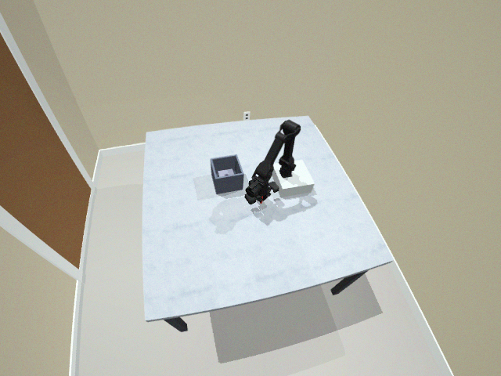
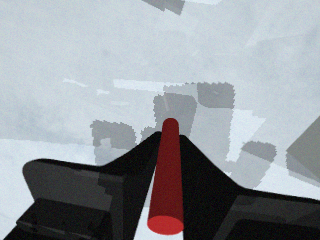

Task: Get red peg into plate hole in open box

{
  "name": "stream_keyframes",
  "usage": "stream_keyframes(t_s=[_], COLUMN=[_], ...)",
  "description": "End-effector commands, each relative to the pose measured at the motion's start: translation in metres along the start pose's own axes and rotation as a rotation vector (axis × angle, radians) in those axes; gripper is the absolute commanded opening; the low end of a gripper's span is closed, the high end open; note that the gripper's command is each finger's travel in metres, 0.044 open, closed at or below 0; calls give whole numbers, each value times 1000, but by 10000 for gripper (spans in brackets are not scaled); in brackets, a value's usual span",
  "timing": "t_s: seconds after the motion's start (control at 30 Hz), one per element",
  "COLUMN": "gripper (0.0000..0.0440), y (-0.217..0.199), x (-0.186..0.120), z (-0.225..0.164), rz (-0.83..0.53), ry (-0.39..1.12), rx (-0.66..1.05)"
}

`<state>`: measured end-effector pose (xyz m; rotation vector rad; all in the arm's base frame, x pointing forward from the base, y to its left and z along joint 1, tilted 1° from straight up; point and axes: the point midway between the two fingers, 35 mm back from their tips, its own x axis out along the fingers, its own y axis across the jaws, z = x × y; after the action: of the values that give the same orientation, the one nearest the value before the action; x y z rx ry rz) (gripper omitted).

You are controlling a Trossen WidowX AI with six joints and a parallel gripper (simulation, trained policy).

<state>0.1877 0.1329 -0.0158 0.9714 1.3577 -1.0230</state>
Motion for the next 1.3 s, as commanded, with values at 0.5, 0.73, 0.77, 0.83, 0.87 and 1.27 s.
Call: stream_keyframes(t_s=[0.5, 0.73, 0.77, 0.83, 0.87, 1.27], gripper=[0, 0, 0, 0, 0, 0], y=[36, 50, 51, 54, 56, 64], x=[-65, -97, -102, -110, -114, -155], z=[-5, 3, 5, 9, 12, 52], rz=[191, 266, 277, 295, 304, 351], ry=[78, 75, 72, 65, 61, -2], rx=[30, 21, 19, 16, 15, 21])
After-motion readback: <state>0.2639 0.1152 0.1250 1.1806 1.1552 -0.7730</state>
